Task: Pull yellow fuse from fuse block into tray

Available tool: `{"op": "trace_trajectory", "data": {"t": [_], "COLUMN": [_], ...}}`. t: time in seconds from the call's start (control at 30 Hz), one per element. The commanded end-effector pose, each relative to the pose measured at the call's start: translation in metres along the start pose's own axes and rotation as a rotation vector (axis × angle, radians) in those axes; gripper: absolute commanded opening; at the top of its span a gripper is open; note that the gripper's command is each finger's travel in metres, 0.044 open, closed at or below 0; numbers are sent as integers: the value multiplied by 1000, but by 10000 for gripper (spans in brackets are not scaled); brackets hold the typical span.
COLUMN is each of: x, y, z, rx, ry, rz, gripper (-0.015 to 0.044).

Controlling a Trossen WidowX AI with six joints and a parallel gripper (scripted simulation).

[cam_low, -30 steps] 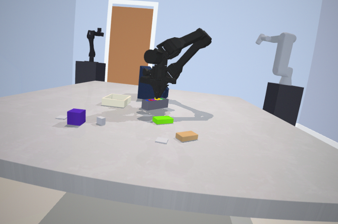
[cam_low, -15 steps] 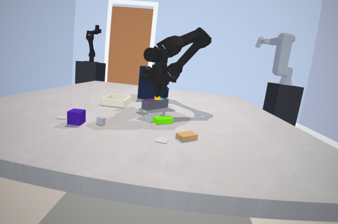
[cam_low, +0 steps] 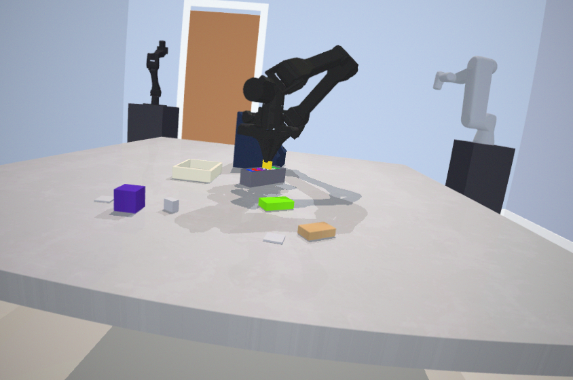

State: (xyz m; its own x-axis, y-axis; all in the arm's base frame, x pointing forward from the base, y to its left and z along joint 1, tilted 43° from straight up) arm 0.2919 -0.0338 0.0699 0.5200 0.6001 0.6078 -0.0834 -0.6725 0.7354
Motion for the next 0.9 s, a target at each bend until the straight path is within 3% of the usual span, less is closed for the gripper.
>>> {"op": "trace_trajectory", "data": {"t": [0.0,0.87], "x": [0,0], "y": [2,15], "z": [0,-1], "rx": [0,1], "ry": [4,2], "rz": [-4,-3], "gripper": [0,0]}}
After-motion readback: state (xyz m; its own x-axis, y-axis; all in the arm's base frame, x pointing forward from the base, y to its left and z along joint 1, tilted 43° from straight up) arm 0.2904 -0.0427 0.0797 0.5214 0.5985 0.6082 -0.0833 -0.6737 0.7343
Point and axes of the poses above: the point midway between the two fingers, 35 mm back from their tips, its own y axis back along the fingers, its own z axis across the jaws, x = y × z, the point moved 5 cm from there along y, back along the fingers, and after that the axes turned 4 degrees about y, right-handed, at the moved point
